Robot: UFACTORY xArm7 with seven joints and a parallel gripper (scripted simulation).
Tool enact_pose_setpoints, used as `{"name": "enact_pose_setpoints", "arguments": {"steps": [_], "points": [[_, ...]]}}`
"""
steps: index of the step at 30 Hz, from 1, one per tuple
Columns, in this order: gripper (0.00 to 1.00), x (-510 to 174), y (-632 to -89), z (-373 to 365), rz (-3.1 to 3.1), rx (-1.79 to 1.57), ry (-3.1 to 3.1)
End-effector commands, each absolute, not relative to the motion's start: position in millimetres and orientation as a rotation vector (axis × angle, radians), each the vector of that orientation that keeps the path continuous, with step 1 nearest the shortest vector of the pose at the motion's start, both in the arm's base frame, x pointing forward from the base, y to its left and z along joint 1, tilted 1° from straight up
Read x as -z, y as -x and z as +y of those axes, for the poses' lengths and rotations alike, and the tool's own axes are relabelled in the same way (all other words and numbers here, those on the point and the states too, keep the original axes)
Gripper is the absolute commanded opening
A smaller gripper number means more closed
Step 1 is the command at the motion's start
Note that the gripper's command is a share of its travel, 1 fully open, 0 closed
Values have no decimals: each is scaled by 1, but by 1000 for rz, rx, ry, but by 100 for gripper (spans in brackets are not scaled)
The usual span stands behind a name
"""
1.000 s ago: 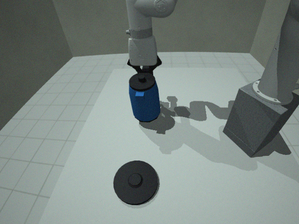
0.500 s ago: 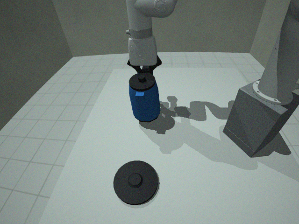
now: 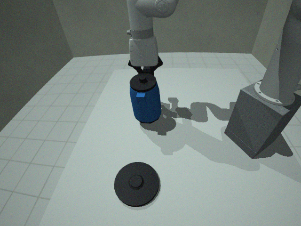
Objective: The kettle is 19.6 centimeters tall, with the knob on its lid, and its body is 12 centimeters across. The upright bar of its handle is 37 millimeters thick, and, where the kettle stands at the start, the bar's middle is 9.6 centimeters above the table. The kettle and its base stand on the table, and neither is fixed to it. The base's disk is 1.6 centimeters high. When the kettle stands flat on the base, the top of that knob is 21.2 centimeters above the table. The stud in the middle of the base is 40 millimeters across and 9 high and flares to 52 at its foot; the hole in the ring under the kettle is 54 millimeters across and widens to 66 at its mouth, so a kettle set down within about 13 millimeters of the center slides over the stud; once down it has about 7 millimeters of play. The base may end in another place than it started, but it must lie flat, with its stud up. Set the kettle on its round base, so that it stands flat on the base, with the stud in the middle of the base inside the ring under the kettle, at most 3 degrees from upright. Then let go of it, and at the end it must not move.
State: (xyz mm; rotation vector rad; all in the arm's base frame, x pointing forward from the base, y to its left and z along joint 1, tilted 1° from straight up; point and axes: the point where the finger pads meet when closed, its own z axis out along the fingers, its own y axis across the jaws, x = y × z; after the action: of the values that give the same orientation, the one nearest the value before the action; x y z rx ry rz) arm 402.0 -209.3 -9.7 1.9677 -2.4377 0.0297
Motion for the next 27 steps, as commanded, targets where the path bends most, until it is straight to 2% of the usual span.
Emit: {"name": "enact_pose_setpoints", "arguments": {"steps": [1, 27], "points": [[0, 8, -404, -210, -2439, -37, -1969], [0, 9, -409, -185, -2439, -37, -1969]]}}
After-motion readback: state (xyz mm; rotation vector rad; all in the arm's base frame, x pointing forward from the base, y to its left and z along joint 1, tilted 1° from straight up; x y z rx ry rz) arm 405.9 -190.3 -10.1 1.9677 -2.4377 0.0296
